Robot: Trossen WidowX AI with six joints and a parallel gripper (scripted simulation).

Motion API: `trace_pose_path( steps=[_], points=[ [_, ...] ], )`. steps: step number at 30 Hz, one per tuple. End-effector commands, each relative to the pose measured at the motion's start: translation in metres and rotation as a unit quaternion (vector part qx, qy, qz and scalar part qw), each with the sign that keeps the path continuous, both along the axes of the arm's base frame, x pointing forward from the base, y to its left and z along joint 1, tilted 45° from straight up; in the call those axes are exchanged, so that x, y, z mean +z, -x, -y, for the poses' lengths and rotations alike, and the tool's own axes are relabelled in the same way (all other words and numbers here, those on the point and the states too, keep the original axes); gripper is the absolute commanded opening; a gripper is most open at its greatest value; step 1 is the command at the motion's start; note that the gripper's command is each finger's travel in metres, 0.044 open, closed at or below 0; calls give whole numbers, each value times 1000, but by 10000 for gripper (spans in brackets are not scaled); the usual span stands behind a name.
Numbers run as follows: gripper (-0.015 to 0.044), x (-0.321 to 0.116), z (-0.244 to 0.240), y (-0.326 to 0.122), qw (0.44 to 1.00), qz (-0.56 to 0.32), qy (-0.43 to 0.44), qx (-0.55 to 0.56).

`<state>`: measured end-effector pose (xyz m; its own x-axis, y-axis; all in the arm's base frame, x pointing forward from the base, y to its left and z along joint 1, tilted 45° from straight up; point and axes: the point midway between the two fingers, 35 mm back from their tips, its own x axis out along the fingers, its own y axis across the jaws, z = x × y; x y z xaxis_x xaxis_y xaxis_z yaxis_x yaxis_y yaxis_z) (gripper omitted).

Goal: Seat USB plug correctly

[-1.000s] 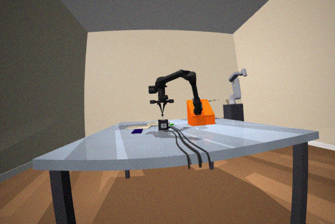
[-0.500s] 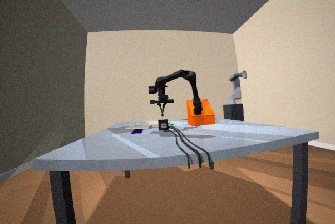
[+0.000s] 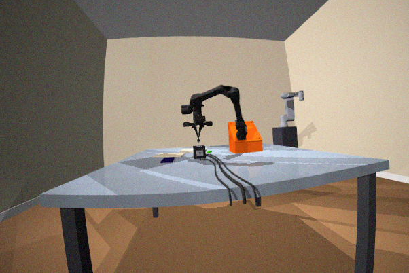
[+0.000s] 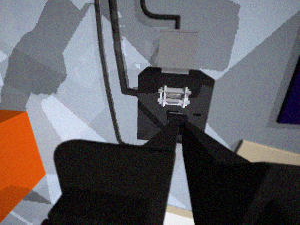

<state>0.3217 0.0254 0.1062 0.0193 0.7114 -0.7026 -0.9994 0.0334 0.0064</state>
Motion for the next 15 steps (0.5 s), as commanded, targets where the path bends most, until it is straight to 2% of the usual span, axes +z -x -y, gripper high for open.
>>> trace_pose_path(
  steps=[1, 15],
  points=[
    [0, -1, -1, 0, 1000, 2, -4, 2],
    [0, -2, -3, 0, 1000, 3, -10, 3]
  ],
)
